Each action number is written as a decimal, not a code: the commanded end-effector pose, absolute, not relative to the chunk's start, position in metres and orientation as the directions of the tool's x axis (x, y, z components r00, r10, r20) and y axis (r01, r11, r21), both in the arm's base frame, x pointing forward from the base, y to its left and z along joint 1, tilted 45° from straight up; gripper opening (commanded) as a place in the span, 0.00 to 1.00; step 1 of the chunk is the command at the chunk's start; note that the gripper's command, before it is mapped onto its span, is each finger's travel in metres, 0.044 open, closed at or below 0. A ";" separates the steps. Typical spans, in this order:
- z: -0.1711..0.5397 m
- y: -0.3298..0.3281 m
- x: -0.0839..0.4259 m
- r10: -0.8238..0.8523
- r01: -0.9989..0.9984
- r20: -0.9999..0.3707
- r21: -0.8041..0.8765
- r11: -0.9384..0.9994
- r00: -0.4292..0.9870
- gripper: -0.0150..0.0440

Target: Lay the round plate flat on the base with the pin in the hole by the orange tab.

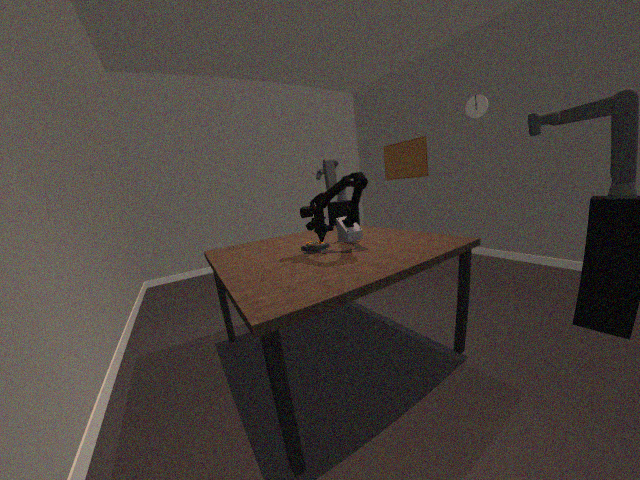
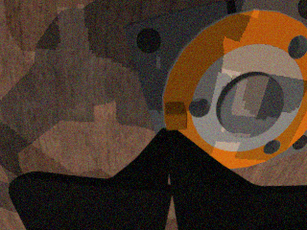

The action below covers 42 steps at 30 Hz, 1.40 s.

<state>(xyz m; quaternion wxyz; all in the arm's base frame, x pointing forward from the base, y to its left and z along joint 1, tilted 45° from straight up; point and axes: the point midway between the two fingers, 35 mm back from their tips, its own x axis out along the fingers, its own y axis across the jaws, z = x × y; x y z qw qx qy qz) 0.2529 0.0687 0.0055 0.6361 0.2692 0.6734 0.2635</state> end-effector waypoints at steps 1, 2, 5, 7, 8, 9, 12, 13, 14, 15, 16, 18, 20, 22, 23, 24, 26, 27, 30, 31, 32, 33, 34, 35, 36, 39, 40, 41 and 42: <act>0.006 0.070 0.260 0.699 0.029 -0.714 0.698 0.715 -0.042 0.25; 0.006 0.071 0.261 0.699 0.029 -0.714 0.699 0.715 -0.042 0.25; 0.006 0.071 0.264 0.699 0.028 -0.714 0.699 0.715 -0.042 0.25; 0.006 0.071 0.266 0.699 0.028 -0.714 0.699 0.715 -0.042 0.25; 0.006 0.071 0.267 0.699 0.028 -0.714 0.699 0.715 -0.042 0.25; 0.007 0.072 0.268 0.699 0.028 -0.714 0.699 0.715 -0.041 0.25; 0.007 0.072 0.272 0.699 0.028 -0.714 0.699 0.715 -0.041 0.25; 0.007 0.072 0.273 0.699 0.028 -0.714 0.699 0.715 -0.041 0.25; 0.007 0.071 0.274 0.699 0.028 -0.714 0.699 0.715 -0.041 0.25; 0.007 0.071 0.275 0.699 0.028 -0.714 0.699 0.715 -0.041 0.25; 0.007 0.071 0.276 0.699 0.028 -0.714 0.699 0.715 -0.041 0.25; 0.007 0.071 0.279 0.699 0.028 -0.714 0.699 0.715 -0.041 0.25; 0.007 0.070 0.281 0.699 0.028 -0.714 0.699 0.715 -0.041 0.25; 0.007 0.070 0.284 0.699 0.028 -0.714 0.699 0.715 -0.041 0.25; 0.007 0.070 0.285 0.699 0.028 -0.714 0.699 0.715 -0.041 0.25; 0.007 0.069 0.286 0.699 0.028 -0.714 0.699 0.715 -0.041 0.25; 0.006 0.069 0.289 0.699 0.027 -0.714 0.698 0.715 -0.041 0.25; 0.006 0.068 0.290 0.699 0.027 -0.714 0.698 0.715 -0.041 0.25; 0.005 0.067 0.294 0.699 0.027 -0.714 0.698 0.715 -0.040 0.25; 0.004 0.067 0.295 0.699 0.027 -0.714 0.698 0.715 -0.040 0.25; 0.004 0.066 0.296 0.699 0.027 -0.714 0.698 0.715 -0.040 0.25; 0.004 0.065 0.297 0.699 0.027 -0.714 0.698 0.715 -0.040 0.25; 0.003 0.065 0.298 0.699 0.027 -0.714 0.698 0.715 -0.040 0.25; 0.002 0.064 0.300 0.699 0.027 -0.714 0.698 0.715 -0.040 0.25; 0.002 0.064 0.301 0.699 0.027 -0.714 0.698 0.715 -0.040 0.25; 0.000 0.062 0.304 0.699 0.027 -0.714 0.698 0.715 -0.040 0.25; 0.000 0.061 0.305 0.699 0.027 -0.714 0.698 0.715 -0.040 0.25; -0.001 0.061 0.306 0.699 0.027 -0.714 0.698 0.715 -0.040 0.25; -0.001 0.060 0.306 0.699 0.027 -0.714 0.698 0.715 -0.040 0.25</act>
